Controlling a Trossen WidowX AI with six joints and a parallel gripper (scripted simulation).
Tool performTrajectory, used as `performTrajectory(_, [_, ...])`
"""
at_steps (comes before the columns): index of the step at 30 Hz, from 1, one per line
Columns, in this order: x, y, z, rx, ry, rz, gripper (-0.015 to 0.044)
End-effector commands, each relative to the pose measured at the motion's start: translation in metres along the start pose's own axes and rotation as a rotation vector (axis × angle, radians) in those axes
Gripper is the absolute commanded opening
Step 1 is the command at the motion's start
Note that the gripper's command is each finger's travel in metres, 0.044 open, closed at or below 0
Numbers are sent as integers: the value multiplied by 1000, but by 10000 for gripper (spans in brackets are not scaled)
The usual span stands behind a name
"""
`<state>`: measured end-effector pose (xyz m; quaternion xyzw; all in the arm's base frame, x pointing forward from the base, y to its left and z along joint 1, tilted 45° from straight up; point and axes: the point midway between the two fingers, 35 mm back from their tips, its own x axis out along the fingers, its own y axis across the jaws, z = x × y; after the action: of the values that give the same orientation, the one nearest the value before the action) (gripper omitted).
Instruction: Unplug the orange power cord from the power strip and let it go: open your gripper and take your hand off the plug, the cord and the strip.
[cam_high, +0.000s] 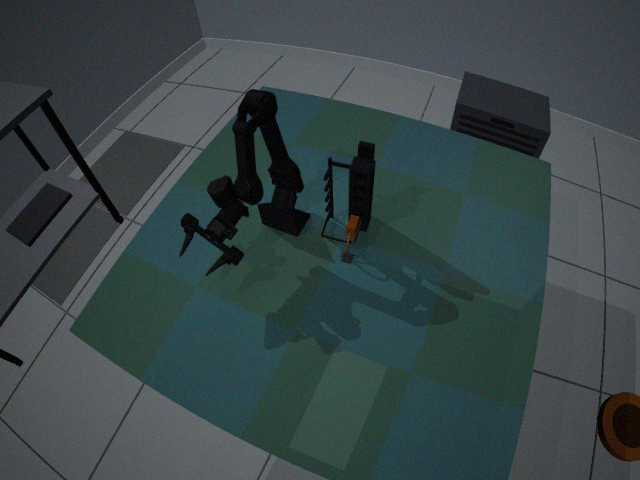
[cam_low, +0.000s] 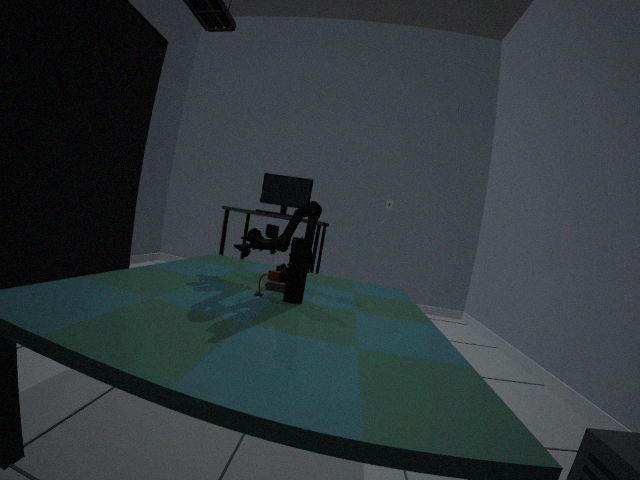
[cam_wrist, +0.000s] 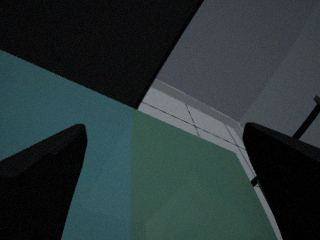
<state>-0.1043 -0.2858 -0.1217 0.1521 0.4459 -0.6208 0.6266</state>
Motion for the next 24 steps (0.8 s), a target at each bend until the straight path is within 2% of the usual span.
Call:
performTrajectory(1, [0, 1, 1, 1, 1, 5, 374])
performTrajectory(4, [6, 16, 8, 18, 11, 73, 295])
performTrajectory(9, [14, 77, 35, 73, 95, 316, 164])
performTrajectory(20, [-10, 161, 67, 147, 325, 573, 160])
performTrajectory(24, [-40, 197, 77, 197, 497, 662, 160])
